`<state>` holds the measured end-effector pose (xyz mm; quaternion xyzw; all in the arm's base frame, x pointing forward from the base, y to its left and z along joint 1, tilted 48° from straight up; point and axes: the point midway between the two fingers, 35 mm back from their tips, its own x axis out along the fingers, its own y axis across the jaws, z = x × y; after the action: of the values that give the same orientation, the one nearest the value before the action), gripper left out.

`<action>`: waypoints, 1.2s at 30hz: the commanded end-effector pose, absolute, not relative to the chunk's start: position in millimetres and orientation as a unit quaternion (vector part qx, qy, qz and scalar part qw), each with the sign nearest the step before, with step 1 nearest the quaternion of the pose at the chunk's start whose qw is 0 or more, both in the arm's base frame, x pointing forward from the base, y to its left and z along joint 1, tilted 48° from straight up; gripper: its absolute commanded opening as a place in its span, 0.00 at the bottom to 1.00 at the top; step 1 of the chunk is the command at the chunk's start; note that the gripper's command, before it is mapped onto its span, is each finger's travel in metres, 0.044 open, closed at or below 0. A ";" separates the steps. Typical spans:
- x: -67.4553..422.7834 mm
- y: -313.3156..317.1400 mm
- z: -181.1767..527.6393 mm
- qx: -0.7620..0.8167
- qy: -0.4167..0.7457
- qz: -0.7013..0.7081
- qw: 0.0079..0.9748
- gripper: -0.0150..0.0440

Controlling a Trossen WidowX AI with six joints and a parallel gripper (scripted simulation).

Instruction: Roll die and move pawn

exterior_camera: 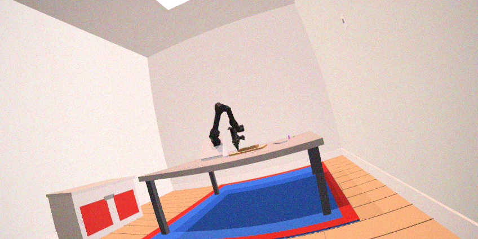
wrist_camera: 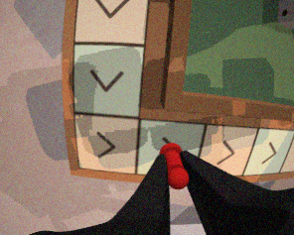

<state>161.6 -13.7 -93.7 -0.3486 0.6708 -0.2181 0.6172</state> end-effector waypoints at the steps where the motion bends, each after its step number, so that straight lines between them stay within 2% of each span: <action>1: 160.8 -13.9 -93.7 -0.351 0.672 -0.217 0.615 0.25; 22: 160.2 82.8 -12.3 -0.349 0.673 -0.215 0.616 0.25; 36: 184.8 55.3 3.1 -0.339 0.679 -0.192 0.622 0.25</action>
<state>178.8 65.9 -2.5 -0.3411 0.6792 -0.1974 0.6192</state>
